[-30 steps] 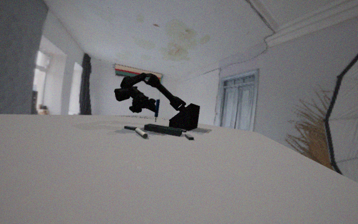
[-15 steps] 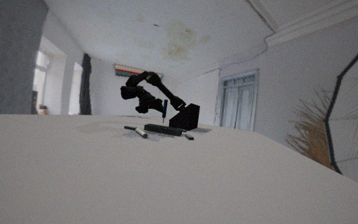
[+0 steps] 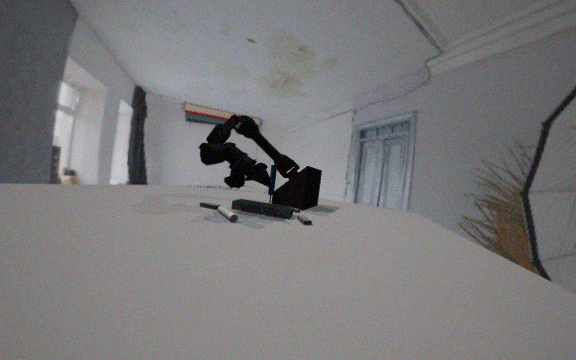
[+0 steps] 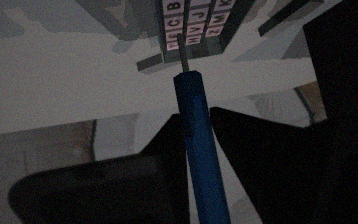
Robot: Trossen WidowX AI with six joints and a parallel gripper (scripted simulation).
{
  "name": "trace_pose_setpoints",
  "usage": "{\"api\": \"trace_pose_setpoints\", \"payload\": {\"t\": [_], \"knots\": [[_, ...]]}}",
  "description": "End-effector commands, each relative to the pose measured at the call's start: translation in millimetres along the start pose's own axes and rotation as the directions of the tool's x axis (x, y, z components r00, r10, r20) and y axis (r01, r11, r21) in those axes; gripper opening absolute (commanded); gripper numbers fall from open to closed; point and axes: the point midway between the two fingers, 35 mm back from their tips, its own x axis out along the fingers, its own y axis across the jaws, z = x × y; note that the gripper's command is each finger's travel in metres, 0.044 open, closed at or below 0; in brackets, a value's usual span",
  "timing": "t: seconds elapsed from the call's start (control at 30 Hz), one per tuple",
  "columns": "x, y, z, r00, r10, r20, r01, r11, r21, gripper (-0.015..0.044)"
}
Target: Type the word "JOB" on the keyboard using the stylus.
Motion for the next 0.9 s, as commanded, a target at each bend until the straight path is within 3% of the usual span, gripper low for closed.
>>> {"api": "trace_pose_setpoints", "payload": {"t": [0.0, 0.1, 0.87], "knots": [[2.1, 0.2, 2.2, 1.0, 0.0, 0.002, 0.0, 1.0, -0.007, 0.0], [3.0, 1.0, 3.7, 1.0, 0.0, 0.002, 0.0, 1.0, -0.007, 0.0079], [8.0, 1.3, 12.4, 1.0, 0.0, 0.003, 0.0, 1.0, -0.007, 0.0081]]}}
